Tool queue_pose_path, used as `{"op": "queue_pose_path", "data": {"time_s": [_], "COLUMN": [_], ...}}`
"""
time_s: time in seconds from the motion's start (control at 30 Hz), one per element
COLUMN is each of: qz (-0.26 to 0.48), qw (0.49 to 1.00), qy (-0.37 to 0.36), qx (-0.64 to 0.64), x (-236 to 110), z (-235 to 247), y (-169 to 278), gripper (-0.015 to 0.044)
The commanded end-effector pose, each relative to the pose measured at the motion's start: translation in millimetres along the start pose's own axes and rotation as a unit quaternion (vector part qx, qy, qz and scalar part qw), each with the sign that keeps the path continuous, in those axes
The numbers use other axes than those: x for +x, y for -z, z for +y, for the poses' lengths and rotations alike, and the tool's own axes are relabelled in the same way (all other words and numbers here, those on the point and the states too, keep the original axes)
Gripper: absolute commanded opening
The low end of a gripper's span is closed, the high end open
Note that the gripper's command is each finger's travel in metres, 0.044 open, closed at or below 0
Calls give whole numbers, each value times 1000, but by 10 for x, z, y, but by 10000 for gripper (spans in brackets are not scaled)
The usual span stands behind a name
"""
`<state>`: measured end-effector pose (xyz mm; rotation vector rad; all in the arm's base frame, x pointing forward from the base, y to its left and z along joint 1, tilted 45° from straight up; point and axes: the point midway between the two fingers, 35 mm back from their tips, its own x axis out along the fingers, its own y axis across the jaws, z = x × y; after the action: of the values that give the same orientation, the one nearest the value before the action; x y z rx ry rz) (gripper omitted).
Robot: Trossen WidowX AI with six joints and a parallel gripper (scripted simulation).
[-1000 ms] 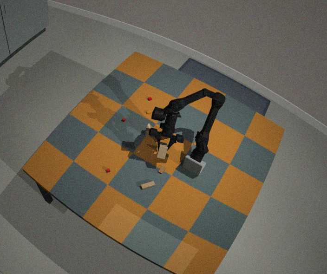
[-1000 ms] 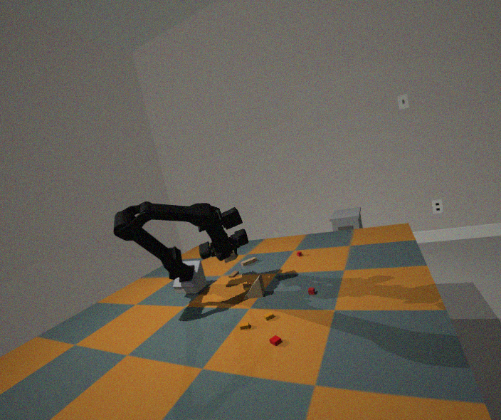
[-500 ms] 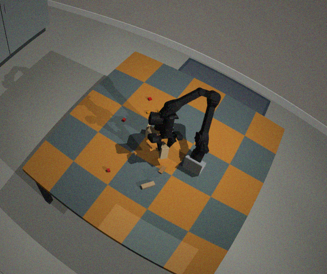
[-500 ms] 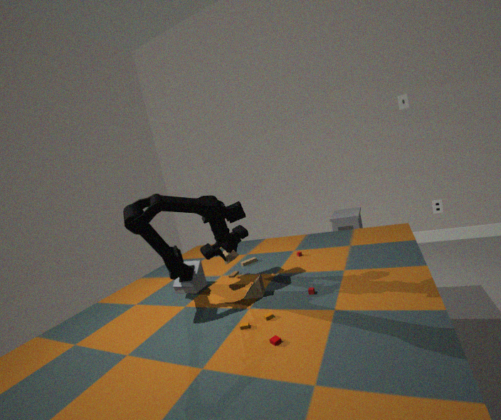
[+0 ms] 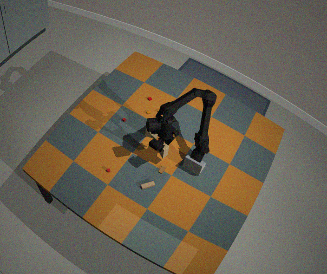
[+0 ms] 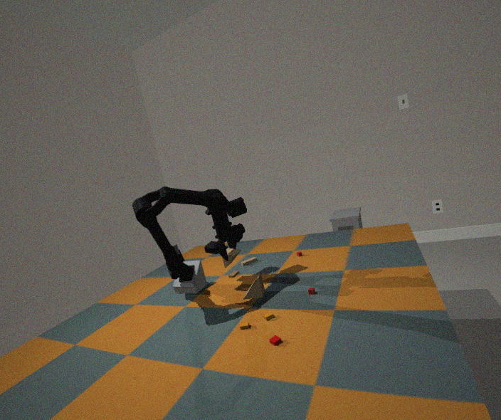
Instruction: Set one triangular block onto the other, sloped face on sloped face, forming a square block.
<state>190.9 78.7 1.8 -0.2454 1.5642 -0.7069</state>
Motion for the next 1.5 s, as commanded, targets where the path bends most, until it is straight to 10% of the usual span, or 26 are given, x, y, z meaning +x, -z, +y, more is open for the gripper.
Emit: {"op": "queue_pose_path", "data": {"time_s": [0.0, 1.47], "qz": [-17, -56], "qw": [998, 963], "qy": [24, 101], "qx": [-57, -244], "x": [-26, -803], "z": [23, -741], "y": [-16, -684], "gripper": [0, 0]}}
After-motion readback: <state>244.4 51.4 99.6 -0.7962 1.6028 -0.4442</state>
